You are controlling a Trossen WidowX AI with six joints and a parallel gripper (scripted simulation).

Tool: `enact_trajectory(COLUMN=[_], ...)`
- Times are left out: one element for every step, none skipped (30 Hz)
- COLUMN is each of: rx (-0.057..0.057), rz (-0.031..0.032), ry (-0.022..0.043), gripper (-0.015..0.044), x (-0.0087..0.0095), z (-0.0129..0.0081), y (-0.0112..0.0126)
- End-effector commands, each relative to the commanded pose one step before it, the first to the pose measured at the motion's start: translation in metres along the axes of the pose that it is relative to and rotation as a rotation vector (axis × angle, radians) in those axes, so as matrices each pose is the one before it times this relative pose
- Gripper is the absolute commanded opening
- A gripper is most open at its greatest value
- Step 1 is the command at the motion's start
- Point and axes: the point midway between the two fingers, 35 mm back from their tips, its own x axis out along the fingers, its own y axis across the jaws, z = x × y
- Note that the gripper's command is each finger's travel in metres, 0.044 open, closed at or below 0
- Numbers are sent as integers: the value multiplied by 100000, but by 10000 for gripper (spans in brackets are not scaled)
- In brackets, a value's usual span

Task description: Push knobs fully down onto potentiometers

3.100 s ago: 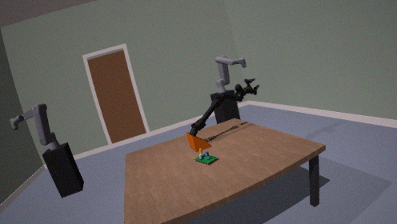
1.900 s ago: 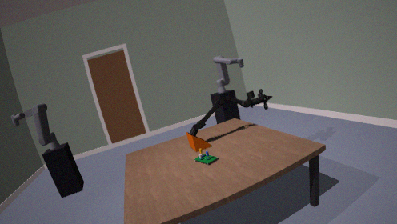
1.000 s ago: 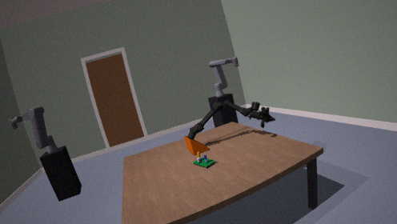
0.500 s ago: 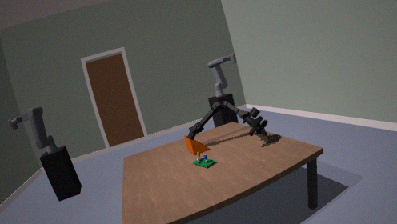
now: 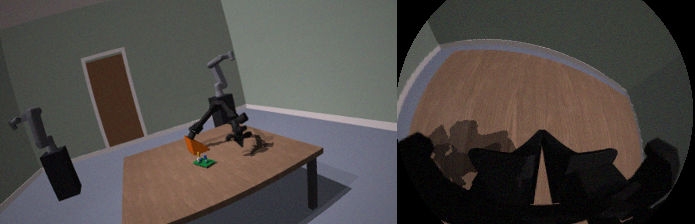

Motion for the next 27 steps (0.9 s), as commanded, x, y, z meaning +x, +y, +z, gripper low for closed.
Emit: enact_trajectory(rx=[3414,1099,1183,1263,1340,1413,1482,1548,1609,1667,1721,1770,1816,1858,1897,1931,1962,1989,2013,666,757,954,1276,1410,1589,1592,1674], rz=[-7598,-1320,-1175,-1027,-880,-731,-581,-431,-280,-130,20,169,318,465,611,756,899,1040,1178,1026,987,1070,1165,1244,1328,1396,1470], ry=[13344,2712,2717,2715,2711,2702,2688,2670,2647,2620,2589,2552,2513,2469,2422,2371,2316,2258,2197,1567,1379,1382,1404,1386,1375,1333,1302], gripper=[0,0,0,0,0,0,0,0,0,0,0,0,0,0,0,0,0,0,0,0,0,0,0,0,0,0,0], x=[317,24,16,8,1,-7,-15,-23,-31,-40,-48,-56,-64,-73,-81,-90,-98,-107,-115,-110,-100,-103,-106,-110,-114,-119,-123], z=[-2181,-397,-412,-426,-440,-452,-464,-475,-484,-493,-501,-508,-514,-520,-524,-527,-530,-532,-533,-403,-365,-376,-389,-394,-399,-396,-396], y=[-6267,-1340,-1311,-1282,-1253,-1223,-1193,-1162,-1130,-1098,-1066,-1033,-1001,-968,-935,-901,-868,-835,-802,-525,-465,-470,-487,-483,-483,-465,-455])
